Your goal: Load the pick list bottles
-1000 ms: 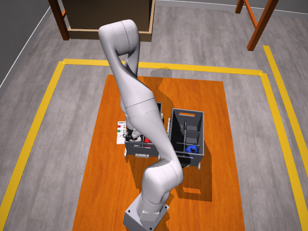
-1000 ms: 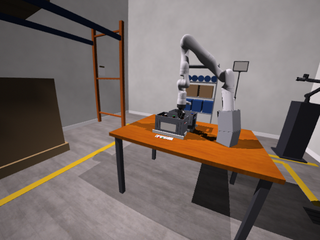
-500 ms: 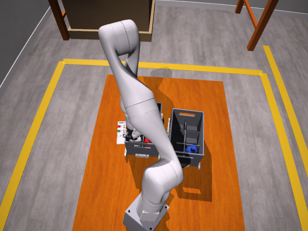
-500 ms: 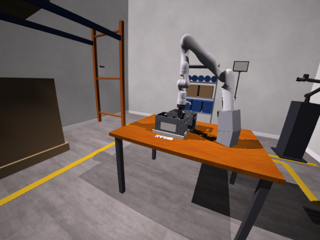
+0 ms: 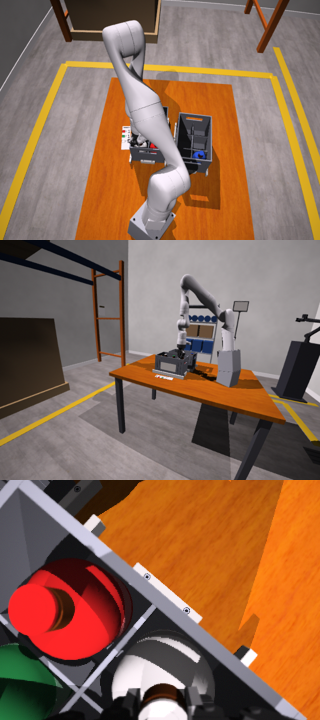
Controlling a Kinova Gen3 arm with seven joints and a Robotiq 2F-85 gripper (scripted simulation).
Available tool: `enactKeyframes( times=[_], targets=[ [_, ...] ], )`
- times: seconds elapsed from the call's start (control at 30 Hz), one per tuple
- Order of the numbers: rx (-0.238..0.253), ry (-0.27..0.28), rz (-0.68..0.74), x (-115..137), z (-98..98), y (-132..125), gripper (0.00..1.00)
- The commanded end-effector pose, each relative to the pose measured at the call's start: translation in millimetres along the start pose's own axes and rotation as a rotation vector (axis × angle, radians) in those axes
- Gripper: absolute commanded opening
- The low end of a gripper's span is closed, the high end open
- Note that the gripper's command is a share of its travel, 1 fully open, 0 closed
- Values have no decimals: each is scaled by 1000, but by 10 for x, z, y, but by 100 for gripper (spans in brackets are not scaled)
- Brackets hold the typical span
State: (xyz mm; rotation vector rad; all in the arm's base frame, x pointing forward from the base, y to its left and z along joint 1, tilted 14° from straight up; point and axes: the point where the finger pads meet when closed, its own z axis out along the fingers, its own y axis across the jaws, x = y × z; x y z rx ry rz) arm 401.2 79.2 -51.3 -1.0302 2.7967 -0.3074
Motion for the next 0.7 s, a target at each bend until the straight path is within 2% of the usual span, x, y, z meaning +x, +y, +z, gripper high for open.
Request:
enactKeyframes(
  times=[0.0, 0.07, 0.1, 0.67],
  targets=[
    [0, -1, 0, -6, -5, -1, 10],
    [0, -1, 0, -6, -5, -1, 10],
    [0, -1, 0, -5, 34, -1, 67],
    [0, -2, 0, -6, 34, -1, 67]
  ],
)
